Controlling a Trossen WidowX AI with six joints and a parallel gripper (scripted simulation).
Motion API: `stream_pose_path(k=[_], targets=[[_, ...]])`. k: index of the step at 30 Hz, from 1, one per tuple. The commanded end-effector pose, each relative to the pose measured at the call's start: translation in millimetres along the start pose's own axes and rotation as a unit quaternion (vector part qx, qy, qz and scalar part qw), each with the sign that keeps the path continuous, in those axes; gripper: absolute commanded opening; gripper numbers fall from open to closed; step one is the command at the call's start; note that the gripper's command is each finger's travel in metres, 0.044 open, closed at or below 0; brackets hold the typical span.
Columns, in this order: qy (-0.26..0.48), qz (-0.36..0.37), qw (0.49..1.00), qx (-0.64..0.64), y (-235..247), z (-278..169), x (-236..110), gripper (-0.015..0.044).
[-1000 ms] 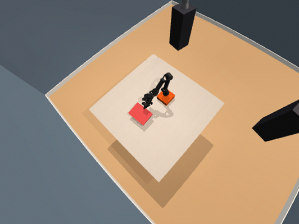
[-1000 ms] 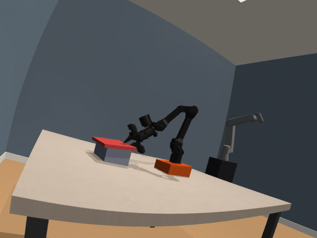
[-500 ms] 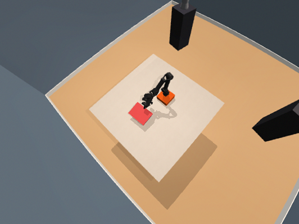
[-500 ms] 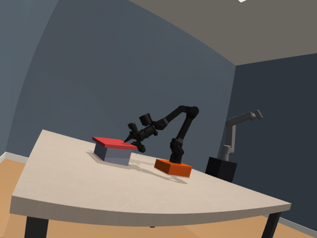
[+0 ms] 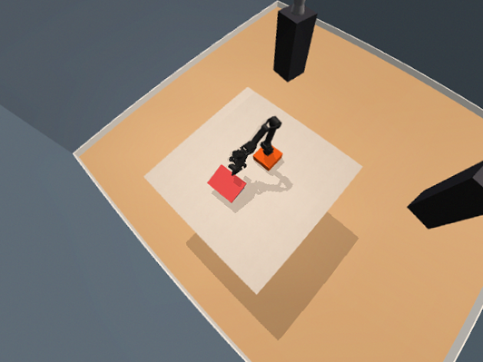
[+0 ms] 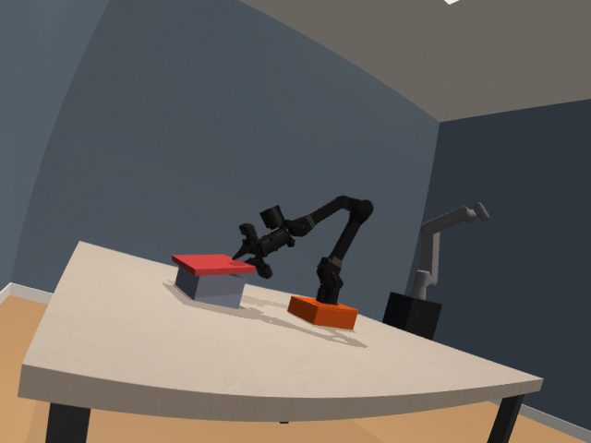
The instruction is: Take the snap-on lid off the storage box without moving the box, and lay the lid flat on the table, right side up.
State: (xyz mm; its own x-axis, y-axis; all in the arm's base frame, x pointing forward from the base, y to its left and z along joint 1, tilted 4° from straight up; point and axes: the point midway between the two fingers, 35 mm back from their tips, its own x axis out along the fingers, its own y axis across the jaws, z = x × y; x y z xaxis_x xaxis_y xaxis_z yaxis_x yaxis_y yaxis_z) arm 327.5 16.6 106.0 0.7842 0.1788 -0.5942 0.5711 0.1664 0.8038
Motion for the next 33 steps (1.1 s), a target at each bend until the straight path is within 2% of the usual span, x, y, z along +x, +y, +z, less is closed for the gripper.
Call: stream_pose_path(k=[1,33], targets=[[-0.003,0.007,1.000,0.001,10.2,1.1,-3.9,0.0000],[-0.003,0.008,1.000,0.001,57.8,1.1,-13.5,0.0000]])
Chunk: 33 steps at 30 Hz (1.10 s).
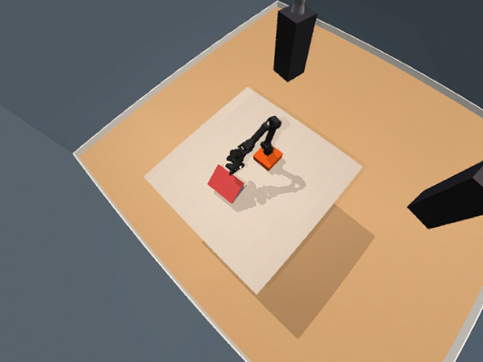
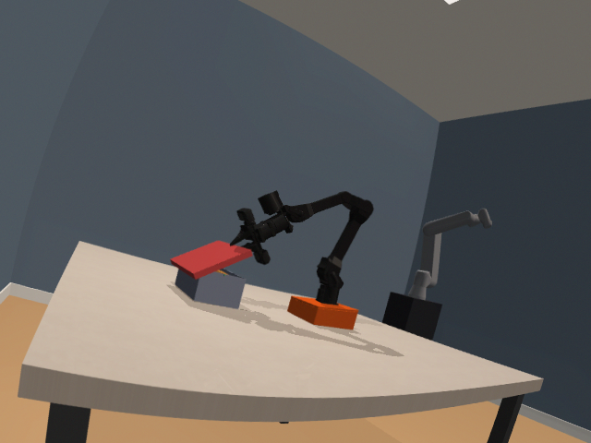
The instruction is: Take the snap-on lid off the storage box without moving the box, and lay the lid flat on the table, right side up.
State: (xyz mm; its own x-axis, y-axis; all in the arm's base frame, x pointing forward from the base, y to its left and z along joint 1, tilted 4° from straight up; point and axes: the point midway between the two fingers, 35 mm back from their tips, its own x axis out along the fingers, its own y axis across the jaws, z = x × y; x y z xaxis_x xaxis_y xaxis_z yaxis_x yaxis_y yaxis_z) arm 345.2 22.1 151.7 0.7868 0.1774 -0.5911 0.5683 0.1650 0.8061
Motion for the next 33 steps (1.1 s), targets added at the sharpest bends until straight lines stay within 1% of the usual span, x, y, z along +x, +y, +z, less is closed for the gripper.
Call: stream_pose_path(k=[1,13,33], targets=[[-0.002,0.006,1.000,0.001,11.7,0.9,-1.2,0.0000],[-0.002,0.007,1.000,0.001,32.6,0.9,-1.3,0.0000],[-0.002,0.007,1.000,0.001,53.2,0.9,-17.2,0.0000]])
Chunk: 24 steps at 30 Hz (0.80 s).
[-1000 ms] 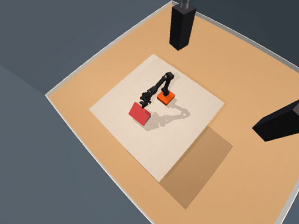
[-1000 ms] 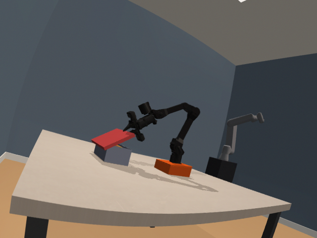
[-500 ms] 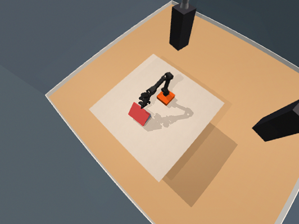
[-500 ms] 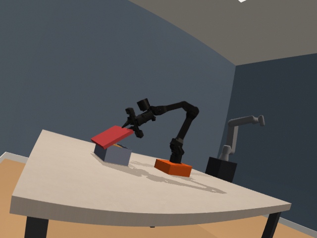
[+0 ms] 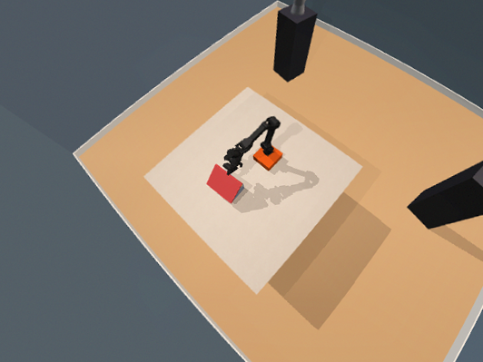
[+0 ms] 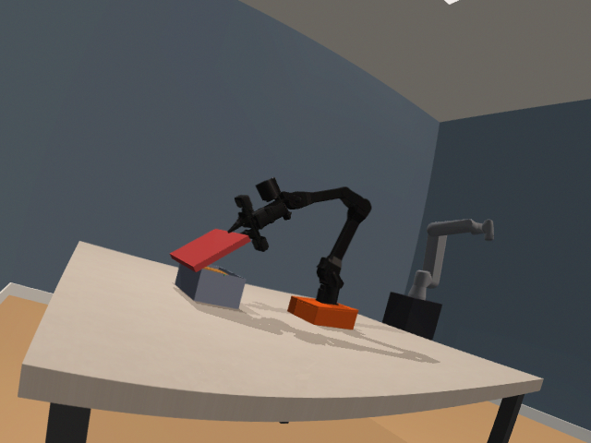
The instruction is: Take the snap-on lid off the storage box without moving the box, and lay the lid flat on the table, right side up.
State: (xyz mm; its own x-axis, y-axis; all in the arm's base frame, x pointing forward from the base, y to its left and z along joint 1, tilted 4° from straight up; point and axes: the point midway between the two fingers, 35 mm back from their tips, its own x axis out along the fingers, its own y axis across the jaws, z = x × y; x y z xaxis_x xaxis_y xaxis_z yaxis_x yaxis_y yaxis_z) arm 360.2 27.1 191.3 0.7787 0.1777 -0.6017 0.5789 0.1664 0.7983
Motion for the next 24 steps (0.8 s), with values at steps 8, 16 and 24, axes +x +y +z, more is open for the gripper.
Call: stream_pose_path(k=[8,16,24], targets=[[-0.003,0.014,1.000,0.000,19.7,0.9,-13.5,0.0000],[-0.003,0.014,1.000,0.000,27.5,0.9,-20.4,0.0000],[-0.003,0.014,1.000,0.000,33.0,0.9,-25.3,0.0000]])
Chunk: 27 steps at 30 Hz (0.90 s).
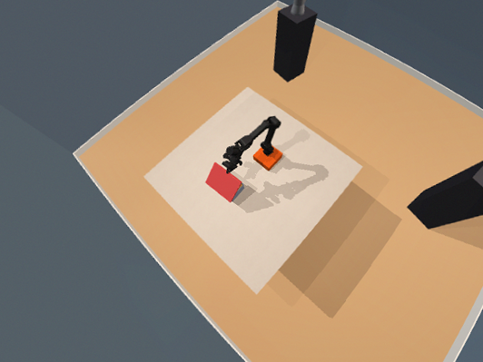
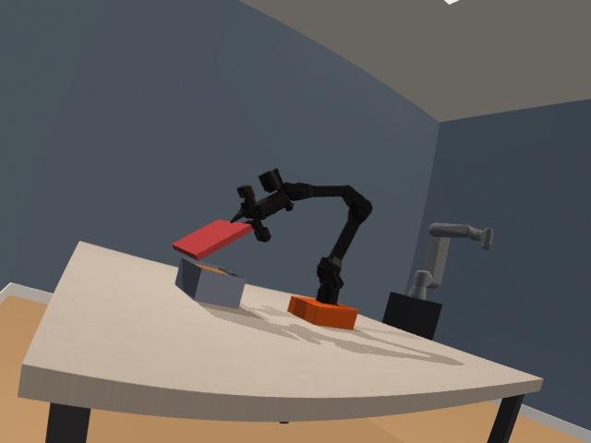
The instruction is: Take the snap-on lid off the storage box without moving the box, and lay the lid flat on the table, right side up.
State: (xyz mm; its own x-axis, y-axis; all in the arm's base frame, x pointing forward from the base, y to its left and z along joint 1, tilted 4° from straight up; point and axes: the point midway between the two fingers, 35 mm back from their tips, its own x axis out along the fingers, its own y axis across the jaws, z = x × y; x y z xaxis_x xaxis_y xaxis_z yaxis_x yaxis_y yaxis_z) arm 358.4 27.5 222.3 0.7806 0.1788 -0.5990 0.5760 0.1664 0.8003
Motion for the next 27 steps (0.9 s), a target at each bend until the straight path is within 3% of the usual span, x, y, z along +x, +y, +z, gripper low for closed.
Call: stream_pose_path(k=[1,27], targets=[[-0.003,0.012,1.000,0.001,9.1,0.9,-5.3,0.0000],[-0.004,0.012,1.000,0.000,-0.4,24.6,-4.2,0.0000]])
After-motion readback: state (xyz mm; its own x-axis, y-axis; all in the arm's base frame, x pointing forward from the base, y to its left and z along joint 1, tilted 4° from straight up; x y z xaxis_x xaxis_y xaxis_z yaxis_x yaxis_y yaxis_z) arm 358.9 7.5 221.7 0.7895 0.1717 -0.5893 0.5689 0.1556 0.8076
